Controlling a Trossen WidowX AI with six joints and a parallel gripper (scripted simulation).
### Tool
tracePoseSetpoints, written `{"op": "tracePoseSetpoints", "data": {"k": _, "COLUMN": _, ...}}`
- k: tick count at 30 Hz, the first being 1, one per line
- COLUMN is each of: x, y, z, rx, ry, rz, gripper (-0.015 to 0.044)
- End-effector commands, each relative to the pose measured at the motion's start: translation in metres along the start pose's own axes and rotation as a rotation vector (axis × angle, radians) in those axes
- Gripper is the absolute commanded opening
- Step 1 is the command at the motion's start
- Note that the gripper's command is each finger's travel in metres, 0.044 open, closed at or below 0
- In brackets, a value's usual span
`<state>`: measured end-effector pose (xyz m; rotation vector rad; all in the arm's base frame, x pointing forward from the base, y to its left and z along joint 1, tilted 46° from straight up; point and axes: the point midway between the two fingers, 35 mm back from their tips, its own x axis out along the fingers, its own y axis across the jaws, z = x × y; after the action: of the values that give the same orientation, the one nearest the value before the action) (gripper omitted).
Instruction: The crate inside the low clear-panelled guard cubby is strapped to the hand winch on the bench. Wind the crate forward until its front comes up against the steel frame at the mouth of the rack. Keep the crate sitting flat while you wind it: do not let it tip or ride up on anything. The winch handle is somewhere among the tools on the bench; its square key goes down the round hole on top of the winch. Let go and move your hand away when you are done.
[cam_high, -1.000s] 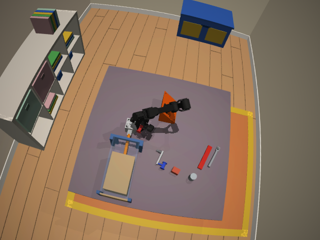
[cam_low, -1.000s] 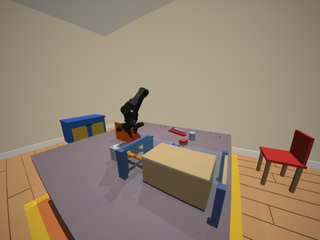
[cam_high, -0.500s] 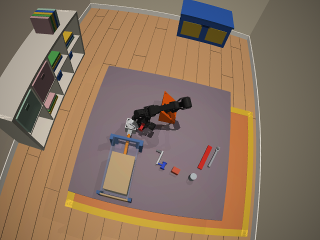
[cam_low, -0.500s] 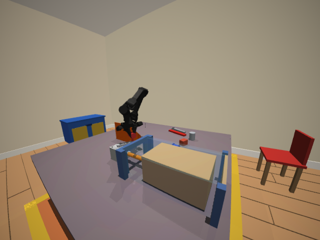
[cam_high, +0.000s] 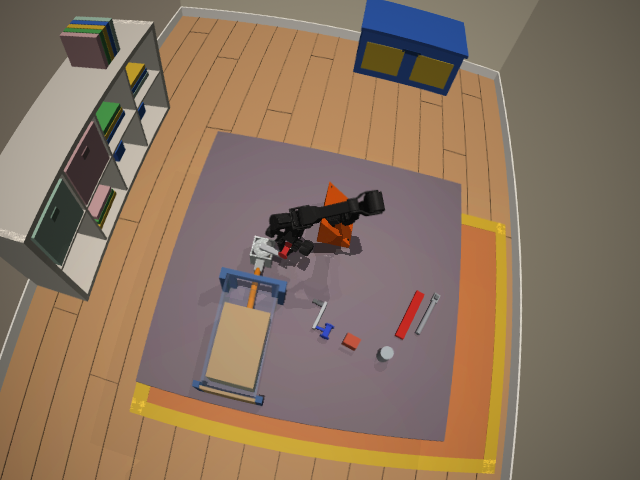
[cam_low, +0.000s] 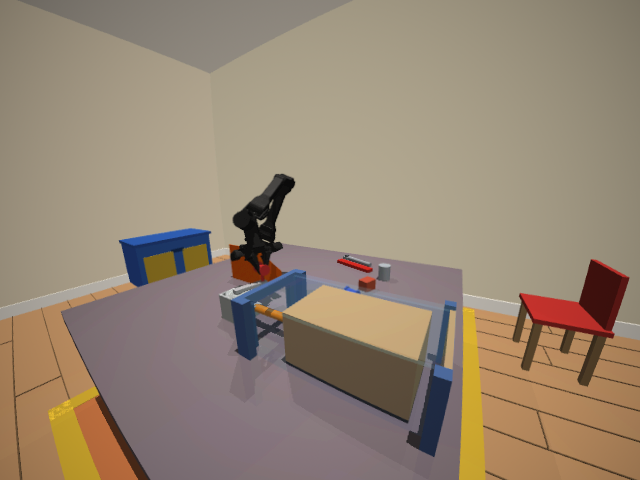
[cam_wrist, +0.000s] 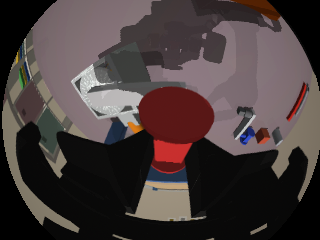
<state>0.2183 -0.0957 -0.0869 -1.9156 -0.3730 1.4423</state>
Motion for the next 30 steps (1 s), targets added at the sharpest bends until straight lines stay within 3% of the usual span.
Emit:
{"op": "tracePoseSetpoints", "data": {"k": 1, "x": -0.004, "y": 0.004, "z": 0.014, "rx": 0.023, "ry": -0.021, "rz": 0.013, "gripper": 0.0}}
{"op": "tracePoseSetpoints", "data": {"k": 30, "x": -0.02, "y": 0.023, "z": 0.047, "rx": 0.025, "ry": -0.023, "rz": 0.016, "gripper": 0.0}}
